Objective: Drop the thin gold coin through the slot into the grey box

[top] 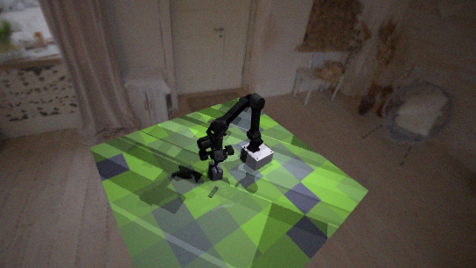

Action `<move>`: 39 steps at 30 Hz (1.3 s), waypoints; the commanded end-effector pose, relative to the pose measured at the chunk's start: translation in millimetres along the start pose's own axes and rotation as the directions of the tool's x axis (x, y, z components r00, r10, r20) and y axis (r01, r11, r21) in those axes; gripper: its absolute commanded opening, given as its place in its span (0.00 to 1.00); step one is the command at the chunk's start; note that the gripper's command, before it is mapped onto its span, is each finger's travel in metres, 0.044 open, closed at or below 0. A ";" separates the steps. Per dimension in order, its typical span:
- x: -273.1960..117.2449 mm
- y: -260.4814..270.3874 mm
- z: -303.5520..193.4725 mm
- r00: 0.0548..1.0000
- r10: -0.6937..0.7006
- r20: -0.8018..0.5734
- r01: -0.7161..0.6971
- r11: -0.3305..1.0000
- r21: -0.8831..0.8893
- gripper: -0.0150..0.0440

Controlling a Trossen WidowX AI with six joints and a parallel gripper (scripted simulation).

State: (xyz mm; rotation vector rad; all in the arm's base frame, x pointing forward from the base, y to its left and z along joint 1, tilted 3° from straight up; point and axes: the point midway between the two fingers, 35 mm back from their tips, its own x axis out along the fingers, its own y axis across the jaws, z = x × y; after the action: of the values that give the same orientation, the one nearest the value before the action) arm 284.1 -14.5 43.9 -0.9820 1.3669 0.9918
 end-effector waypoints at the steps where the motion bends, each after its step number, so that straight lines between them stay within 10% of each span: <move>1: -0.1 -0.5 0.1 1.000 -0.001 0.000 0.001 1.000 0.001 0.25; 39: 18.5 1.0 0.1 1.000 -0.001 0.000 0.001 1.000 -0.003 0.25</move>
State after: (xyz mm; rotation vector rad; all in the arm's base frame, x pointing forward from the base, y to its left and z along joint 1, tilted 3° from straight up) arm 283.8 -14.3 27.8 -0.9816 1.3658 0.9890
